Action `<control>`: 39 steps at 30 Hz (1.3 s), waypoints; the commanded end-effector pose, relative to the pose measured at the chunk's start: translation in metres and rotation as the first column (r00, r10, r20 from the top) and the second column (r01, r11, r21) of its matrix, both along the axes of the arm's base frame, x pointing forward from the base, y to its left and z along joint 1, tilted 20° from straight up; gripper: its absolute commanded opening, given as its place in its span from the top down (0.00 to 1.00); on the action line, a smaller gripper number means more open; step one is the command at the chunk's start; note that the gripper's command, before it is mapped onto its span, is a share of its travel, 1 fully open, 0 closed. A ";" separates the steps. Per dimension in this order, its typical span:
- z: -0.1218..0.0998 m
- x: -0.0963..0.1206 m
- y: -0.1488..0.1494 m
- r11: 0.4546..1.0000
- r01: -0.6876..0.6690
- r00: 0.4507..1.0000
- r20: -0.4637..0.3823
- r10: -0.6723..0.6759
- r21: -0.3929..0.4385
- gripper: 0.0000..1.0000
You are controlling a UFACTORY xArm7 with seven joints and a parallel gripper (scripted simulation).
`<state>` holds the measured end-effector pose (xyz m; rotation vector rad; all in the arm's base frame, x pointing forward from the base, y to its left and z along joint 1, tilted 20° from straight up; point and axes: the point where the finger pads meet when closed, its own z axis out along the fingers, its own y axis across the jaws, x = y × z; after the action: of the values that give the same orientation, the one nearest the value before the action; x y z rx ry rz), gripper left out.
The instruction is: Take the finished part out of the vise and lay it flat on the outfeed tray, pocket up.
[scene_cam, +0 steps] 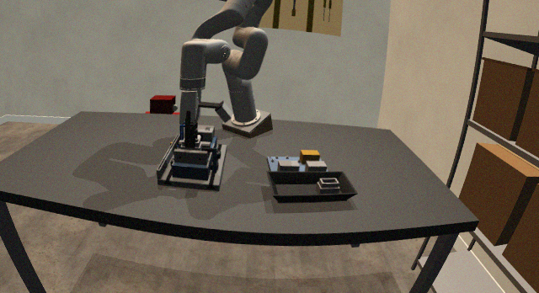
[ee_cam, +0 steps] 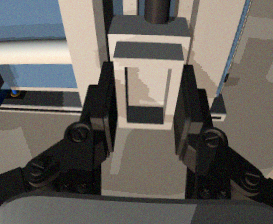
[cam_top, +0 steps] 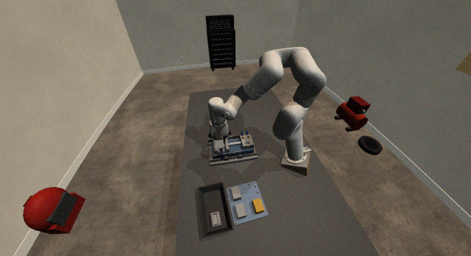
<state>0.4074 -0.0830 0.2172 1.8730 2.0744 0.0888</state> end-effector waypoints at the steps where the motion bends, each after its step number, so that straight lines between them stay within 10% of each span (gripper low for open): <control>1: 0.002 0.001 0.000 1.000 -0.001 1.000 0.003 0.001 -0.001 1.00; 39: 0.044 -0.012 0.008 1.000 -0.001 1.000 0.003 0.001 -0.001 1.00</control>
<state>0.3947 -0.0751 0.2579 1.8728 2.0744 0.0888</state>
